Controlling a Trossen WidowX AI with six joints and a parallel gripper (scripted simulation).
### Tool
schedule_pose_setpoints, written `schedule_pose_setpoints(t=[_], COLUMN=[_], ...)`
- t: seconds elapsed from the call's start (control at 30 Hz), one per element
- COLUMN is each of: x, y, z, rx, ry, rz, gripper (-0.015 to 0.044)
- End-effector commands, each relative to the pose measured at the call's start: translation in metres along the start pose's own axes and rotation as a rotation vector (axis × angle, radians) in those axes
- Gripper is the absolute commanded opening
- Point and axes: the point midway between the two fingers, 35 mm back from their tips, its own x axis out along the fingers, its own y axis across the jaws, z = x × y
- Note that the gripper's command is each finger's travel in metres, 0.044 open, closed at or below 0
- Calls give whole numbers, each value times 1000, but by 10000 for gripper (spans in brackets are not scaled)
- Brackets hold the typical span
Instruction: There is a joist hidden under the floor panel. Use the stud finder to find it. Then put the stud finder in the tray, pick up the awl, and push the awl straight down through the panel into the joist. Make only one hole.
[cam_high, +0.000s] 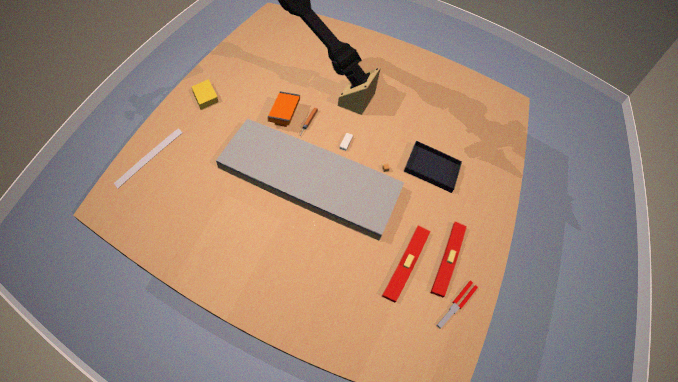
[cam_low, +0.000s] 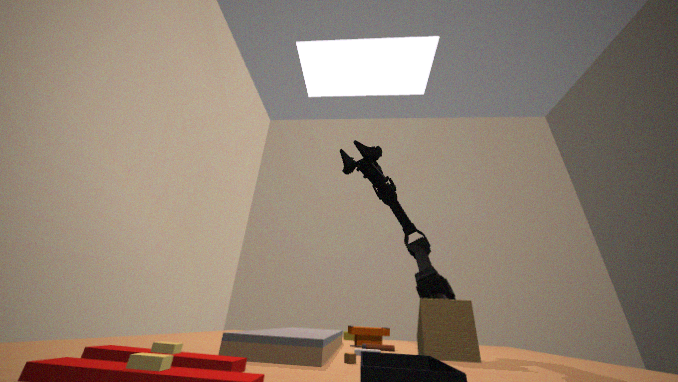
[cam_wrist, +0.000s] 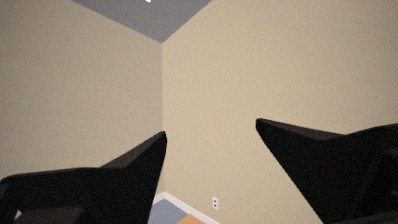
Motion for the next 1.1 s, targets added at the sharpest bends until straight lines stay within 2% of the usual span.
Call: schedule_pose_setpoints(t=[0.0,0.23,0.47,0.77,1.07], x=[0,-4,-43,-138,-265], y=[-1,-24,-44,-51,-31], z=[-3,-109,-222,-339,-409], rx=[2,81,174,292,394], ry=[9,352,733,1225,1731], rz=[-2,-80,-184,-325,-442], gripper=[426,440,440,440,440])
